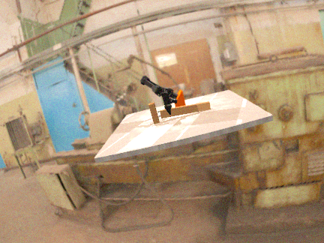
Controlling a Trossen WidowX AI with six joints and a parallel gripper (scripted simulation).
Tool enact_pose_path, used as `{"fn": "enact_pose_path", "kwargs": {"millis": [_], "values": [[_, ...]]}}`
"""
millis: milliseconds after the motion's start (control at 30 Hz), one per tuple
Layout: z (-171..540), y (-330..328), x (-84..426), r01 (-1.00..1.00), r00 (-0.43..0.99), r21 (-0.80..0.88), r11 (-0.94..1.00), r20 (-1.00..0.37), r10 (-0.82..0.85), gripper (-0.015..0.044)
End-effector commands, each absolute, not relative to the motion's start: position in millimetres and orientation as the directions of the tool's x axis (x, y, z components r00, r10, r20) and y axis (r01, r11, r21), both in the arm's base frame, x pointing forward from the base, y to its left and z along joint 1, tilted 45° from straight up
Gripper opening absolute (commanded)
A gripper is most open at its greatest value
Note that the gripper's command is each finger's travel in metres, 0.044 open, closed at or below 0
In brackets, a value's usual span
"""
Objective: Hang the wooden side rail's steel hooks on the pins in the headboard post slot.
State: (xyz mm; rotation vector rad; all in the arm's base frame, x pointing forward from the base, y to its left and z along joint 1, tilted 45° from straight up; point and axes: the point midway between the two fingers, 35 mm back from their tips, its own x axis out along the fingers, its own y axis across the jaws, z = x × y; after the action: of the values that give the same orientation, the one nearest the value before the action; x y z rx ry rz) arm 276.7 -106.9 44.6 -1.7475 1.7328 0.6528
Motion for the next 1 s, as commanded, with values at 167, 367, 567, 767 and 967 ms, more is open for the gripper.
{"fn": "enact_pose_path", "kwargs": {"millis": [167, 367, 567, 767, 967], "values": [[47.1, -106.3, 277.7, -0.998, 0.038, -0.067, 0.012, -0.702, -0.711, 0.0], [47.6, -106.8, 278.3, -0.998, 0.038, -0.067, 0.012, -0.702, -0.711, 0.0], [47.9, -107.4, 278.4, -0.998, 0.038, -0.067, 0.012, -0.702, -0.711, 0.0], [48.1, -108.1, 277.7, -0.998, 0.038, -0.067, 0.012, -0.702, -0.711, 0.0], [48.3, -108.8, 277.0, -0.998, 0.038, -0.067, 0.012, -0.702, -0.711, 0.0]]}}
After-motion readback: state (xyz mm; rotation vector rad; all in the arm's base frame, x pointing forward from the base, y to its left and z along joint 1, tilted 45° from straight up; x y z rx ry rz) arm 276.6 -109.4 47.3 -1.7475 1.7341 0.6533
